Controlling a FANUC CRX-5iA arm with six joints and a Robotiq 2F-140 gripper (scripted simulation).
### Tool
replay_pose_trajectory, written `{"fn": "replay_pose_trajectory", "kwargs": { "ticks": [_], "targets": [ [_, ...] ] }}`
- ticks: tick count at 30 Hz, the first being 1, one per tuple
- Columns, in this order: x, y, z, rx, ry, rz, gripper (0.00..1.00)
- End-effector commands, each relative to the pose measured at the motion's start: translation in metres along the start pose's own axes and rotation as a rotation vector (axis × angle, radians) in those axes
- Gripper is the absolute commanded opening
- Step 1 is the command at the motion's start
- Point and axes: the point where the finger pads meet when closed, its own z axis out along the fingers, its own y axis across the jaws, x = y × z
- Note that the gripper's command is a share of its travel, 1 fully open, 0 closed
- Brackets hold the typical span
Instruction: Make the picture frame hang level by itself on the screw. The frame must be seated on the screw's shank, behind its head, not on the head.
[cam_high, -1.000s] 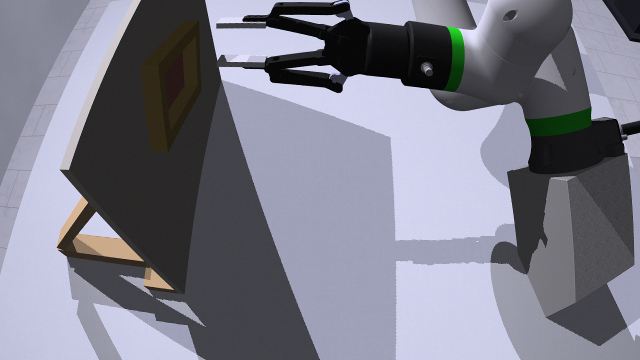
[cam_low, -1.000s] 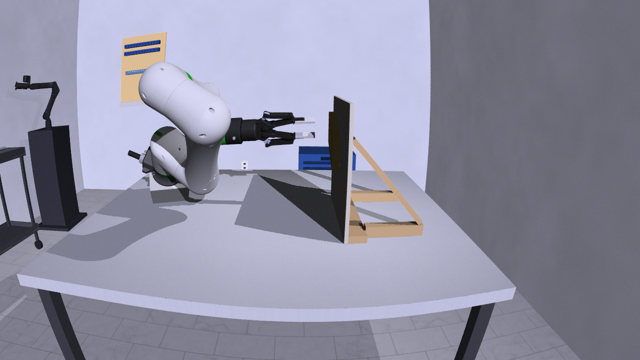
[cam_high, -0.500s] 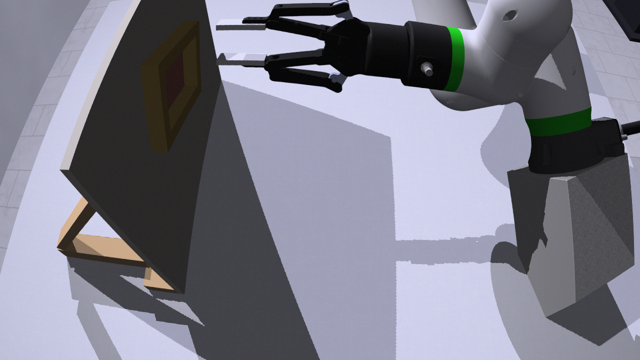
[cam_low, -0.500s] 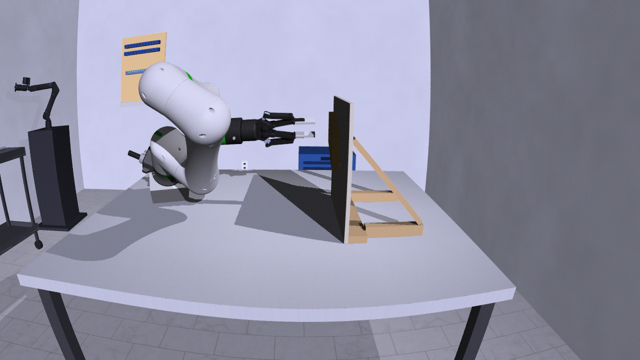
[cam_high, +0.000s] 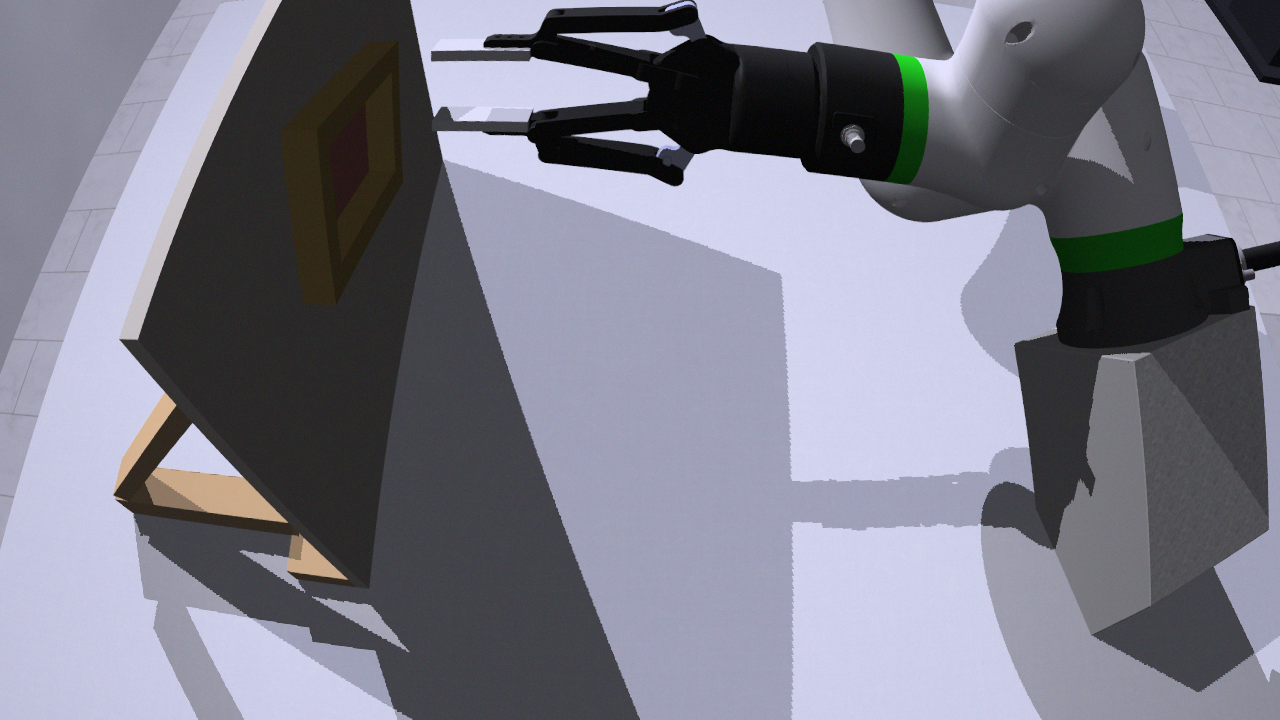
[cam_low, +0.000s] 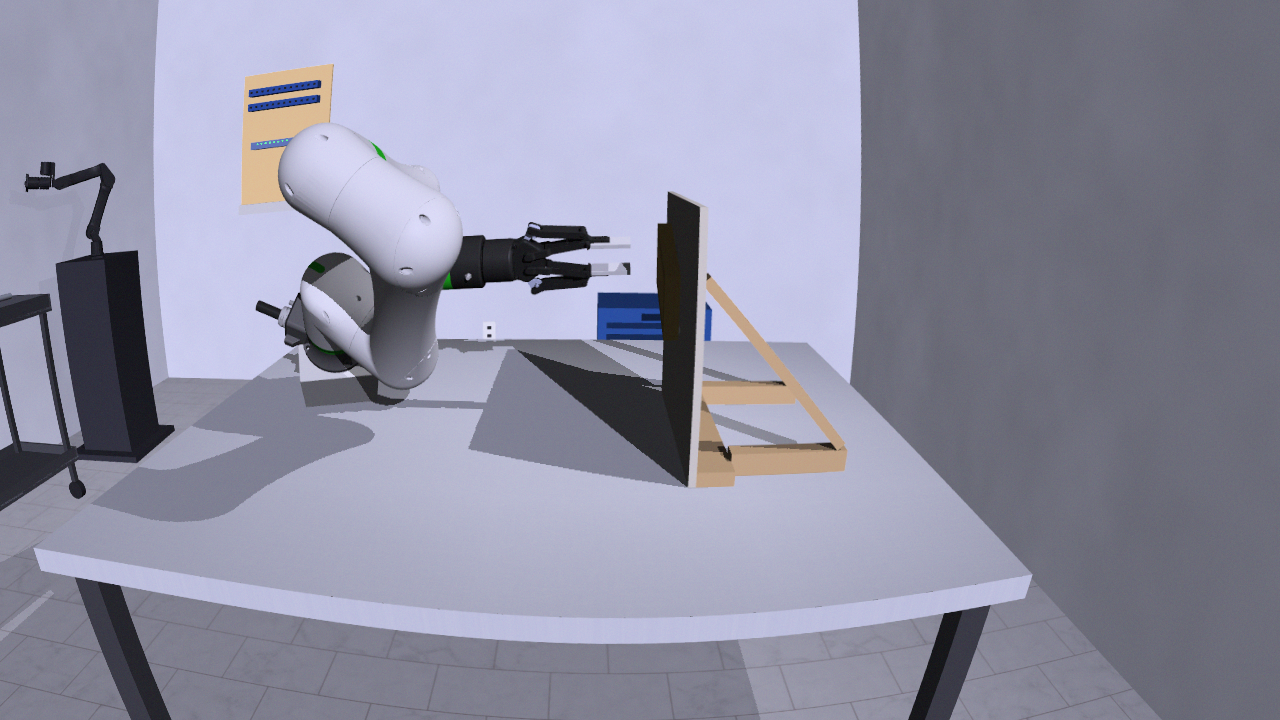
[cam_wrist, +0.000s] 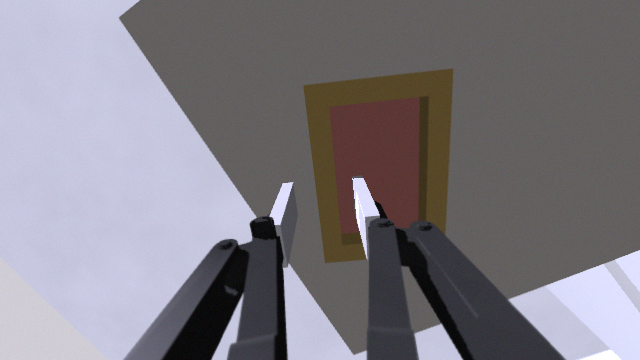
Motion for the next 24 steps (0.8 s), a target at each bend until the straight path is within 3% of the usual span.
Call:
{"fn": "replay_pose_trajectory", "kwargs": {
  "ticks": [1, 24],
  "targets": [
    [-0.0004, 0.0001, 0.0003, 0.0, 0.0, 0.0, 0.29],
    [-0.0012, 0.0008, 0.0041, 0.0, 0.0, 0.0, 0.29]
  ]
}}
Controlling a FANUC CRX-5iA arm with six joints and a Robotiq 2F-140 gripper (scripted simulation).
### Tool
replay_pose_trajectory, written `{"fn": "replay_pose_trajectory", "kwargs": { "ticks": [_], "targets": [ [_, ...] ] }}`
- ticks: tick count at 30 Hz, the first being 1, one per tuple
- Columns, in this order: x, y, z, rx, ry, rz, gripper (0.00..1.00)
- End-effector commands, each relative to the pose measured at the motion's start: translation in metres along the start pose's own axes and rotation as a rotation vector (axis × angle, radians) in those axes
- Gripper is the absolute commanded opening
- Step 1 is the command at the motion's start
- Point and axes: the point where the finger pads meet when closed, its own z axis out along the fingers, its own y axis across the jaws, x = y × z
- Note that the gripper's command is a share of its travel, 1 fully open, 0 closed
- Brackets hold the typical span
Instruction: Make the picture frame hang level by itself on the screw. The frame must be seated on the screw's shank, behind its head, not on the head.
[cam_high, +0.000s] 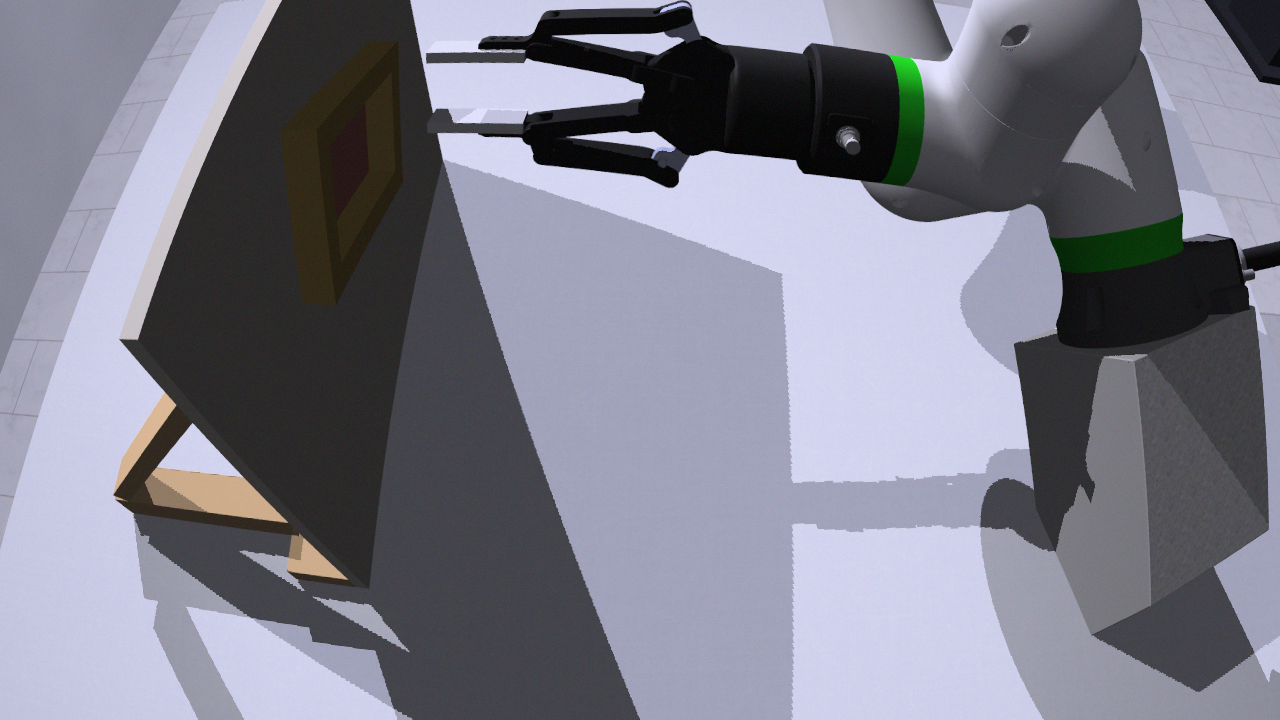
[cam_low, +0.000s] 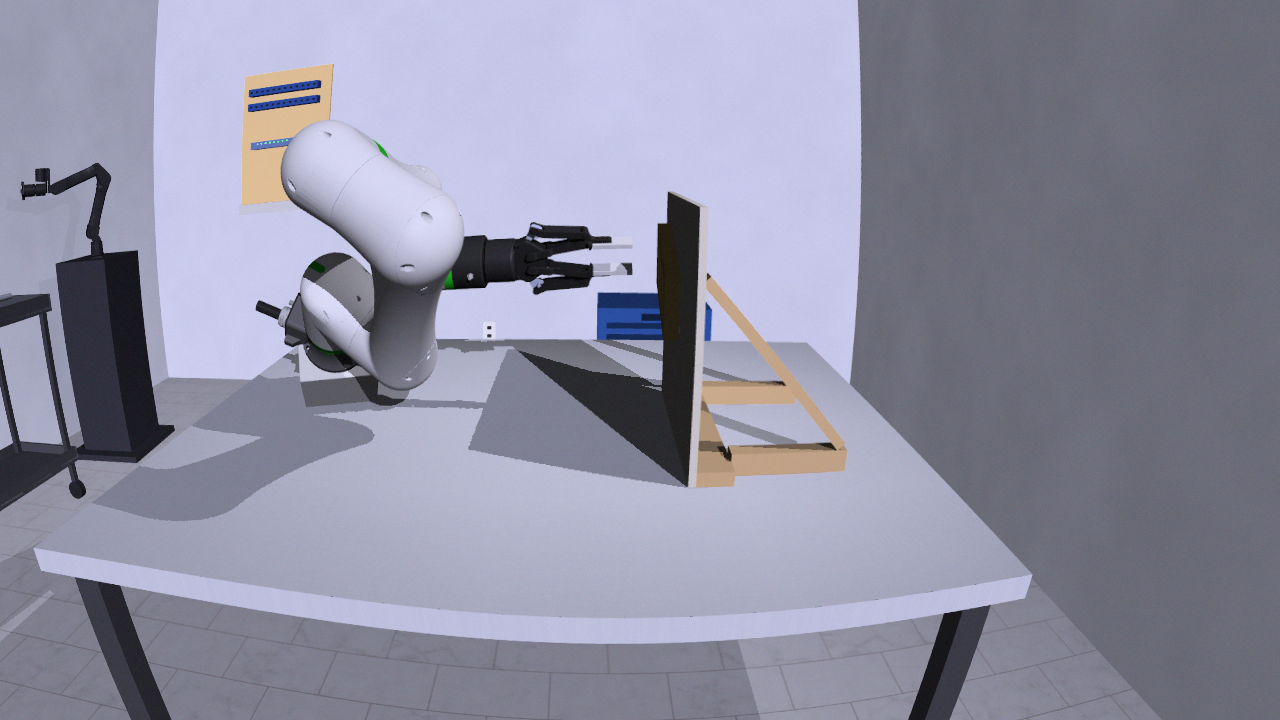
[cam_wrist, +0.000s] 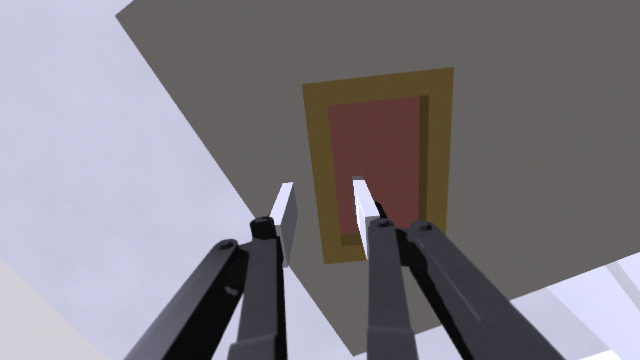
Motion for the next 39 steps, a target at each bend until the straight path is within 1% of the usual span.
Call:
{"fn": "replay_pose_trajectory", "kwargs": {
  "ticks": [1, 13, 39],
  "targets": [
    [0.0, 0.0, 0.002, 0.0, 0.0, 0.0, 0.29],
    [0.0, 0.0, 0.012, 0.0, 0.0, 0.0, 0.29],
    [0.0, 0.0, 0.053, 0.0, 0.0, 0.0, 0.29]
  ]
}}
